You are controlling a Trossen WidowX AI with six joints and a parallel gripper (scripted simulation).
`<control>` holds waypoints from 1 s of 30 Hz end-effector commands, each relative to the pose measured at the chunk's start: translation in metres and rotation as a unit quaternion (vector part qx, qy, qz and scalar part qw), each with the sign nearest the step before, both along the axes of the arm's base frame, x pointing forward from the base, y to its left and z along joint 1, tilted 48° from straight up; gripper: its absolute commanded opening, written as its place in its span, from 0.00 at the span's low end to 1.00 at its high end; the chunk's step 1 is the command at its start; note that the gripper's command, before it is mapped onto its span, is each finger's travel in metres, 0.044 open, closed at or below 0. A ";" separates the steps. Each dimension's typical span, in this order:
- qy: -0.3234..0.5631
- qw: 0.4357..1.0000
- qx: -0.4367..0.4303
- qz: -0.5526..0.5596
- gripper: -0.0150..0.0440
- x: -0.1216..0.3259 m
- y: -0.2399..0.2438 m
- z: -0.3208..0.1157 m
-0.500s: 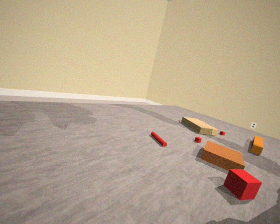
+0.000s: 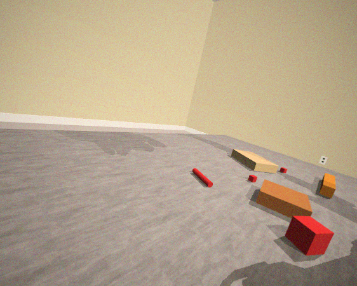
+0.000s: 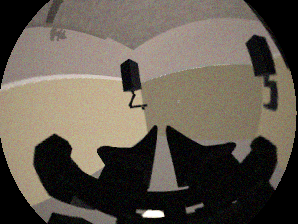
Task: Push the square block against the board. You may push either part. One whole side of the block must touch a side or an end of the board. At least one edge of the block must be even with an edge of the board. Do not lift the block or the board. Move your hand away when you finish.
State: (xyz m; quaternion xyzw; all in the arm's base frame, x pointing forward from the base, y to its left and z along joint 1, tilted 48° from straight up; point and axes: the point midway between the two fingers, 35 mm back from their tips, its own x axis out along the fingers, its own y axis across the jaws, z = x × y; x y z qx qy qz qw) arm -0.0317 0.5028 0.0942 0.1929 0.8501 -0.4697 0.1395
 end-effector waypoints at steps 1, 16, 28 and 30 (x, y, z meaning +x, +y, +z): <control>-0.045 0.998 0.035 -0.001 0.25 0.028 -0.007 -0.011; -0.248 0.955 0.155 0.056 0.25 0.144 -0.053 -0.054; -0.383 0.890 0.194 0.156 0.25 0.227 -0.117 -0.082; -0.401 0.877 0.196 0.177 0.25 0.240 -0.129 -0.086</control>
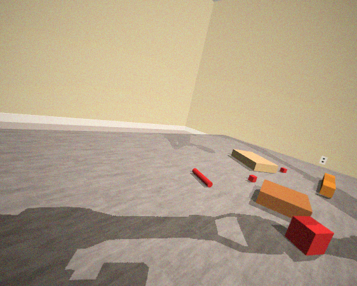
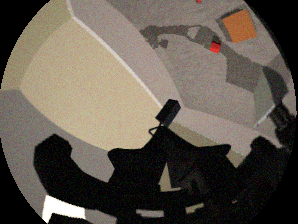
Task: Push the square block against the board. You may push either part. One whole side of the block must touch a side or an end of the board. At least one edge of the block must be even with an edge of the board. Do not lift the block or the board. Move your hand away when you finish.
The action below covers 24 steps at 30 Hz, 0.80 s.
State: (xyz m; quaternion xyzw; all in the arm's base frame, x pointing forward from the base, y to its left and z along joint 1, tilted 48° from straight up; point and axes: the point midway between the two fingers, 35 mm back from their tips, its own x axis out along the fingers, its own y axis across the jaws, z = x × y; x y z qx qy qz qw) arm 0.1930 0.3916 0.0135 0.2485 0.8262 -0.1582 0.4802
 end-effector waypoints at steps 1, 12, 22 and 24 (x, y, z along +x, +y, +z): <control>-0.041 0.999 -0.004 0.030 0.25 0.021 -0.025 -0.007; -0.149 0.978 -0.039 0.139 0.25 0.077 -0.104 -0.024; -0.202 0.941 -0.097 0.252 0.25 0.111 -0.186 -0.032; -0.207 0.932 -0.110 0.276 0.25 0.116 -0.203 -0.033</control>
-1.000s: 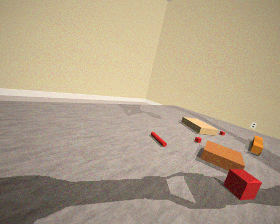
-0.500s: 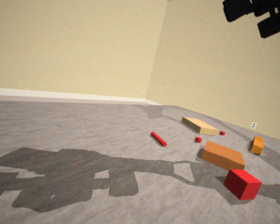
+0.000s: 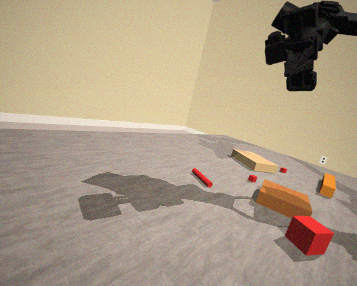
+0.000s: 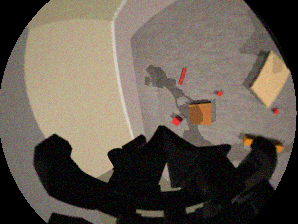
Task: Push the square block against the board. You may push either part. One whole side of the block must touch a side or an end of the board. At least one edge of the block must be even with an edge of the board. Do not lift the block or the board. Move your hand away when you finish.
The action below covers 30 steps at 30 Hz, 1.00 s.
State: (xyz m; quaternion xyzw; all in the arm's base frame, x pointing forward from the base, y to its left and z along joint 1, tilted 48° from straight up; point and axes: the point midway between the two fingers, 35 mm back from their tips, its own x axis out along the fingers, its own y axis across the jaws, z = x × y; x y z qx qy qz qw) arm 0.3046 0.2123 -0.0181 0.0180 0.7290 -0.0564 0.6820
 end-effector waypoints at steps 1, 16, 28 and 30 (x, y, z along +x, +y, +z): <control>-0.011 0.999 -0.031 0.037 0.25 0.006 -0.032 -0.002; 0.001 0.964 -0.173 0.200 0.25 0.014 -0.158 0.001; 0.088 0.903 -0.275 0.317 0.25 -0.008 -0.251 0.013; 0.109 0.890 -0.288 0.335 0.25 -0.014 -0.265 0.015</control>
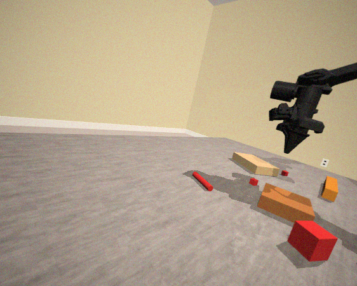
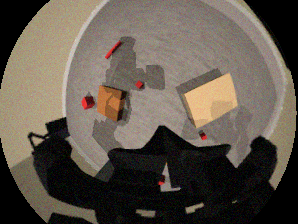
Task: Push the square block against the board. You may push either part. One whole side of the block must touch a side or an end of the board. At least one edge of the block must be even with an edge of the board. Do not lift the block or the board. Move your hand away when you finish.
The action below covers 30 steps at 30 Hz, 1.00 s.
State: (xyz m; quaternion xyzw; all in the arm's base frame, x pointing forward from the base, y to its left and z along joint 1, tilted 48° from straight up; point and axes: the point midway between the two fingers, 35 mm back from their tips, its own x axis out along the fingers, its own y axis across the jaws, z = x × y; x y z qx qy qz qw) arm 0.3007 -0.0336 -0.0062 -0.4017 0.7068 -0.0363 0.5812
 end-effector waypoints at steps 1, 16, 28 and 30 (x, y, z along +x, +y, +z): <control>0.037 0.998 -0.037 0.026 0.25 -0.013 -0.026 0.005; 0.130 0.983 -0.097 0.090 0.25 -0.041 -0.082 0.007; 0.143 0.972 -0.091 0.159 0.25 -0.045 -0.116 -0.018; 0.144 0.973 -0.091 0.159 0.25 -0.046 -0.117 -0.017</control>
